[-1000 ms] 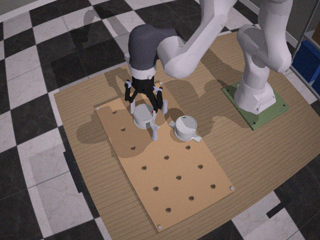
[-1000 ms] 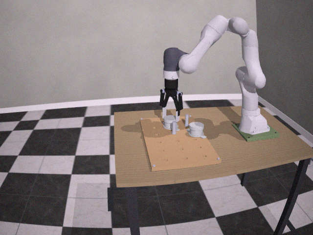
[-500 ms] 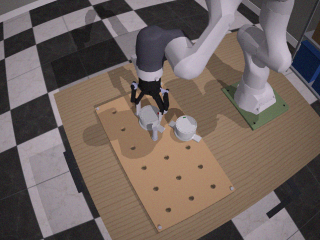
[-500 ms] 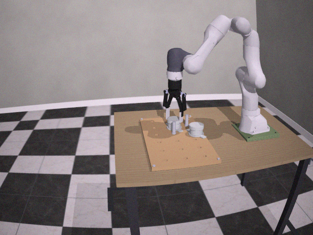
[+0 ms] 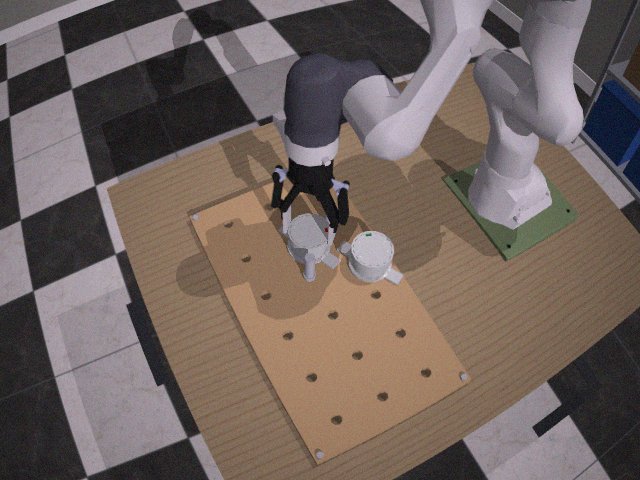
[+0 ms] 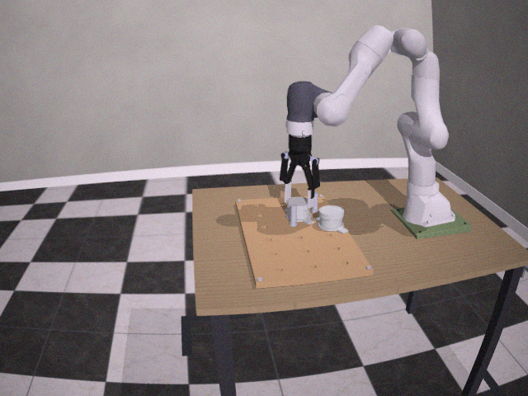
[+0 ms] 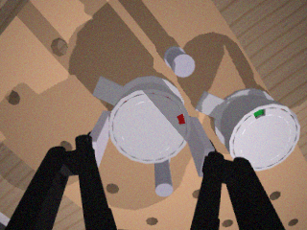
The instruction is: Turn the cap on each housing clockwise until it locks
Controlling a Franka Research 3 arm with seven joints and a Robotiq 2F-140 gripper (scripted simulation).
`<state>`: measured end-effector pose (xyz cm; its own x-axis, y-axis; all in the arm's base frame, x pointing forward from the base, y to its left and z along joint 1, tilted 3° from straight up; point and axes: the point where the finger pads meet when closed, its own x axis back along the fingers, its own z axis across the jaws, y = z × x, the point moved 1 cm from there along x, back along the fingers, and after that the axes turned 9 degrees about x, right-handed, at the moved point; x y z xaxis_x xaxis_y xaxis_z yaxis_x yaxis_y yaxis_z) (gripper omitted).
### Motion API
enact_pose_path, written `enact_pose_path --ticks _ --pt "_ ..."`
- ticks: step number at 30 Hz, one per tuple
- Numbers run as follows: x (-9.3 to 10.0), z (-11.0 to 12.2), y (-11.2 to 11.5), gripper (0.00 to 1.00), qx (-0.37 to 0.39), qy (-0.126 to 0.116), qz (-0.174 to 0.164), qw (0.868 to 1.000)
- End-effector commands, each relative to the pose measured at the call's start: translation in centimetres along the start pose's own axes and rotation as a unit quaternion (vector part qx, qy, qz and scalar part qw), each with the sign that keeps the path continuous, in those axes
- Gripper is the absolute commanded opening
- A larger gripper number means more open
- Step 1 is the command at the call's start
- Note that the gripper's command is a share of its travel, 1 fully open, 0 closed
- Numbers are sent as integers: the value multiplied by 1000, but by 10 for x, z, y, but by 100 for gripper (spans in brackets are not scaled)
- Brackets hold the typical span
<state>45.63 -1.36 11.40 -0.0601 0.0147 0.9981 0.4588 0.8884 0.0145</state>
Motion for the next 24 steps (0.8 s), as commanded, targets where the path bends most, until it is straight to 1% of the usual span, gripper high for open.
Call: enact_pose_path --ticks 1,9,24 --pt "-2 7 0 10 -9 1 3 1000" --pt "-2 15 1 10 -9 1 3 1000" --pt "-2 21 2 10 -9 1 3 1000"
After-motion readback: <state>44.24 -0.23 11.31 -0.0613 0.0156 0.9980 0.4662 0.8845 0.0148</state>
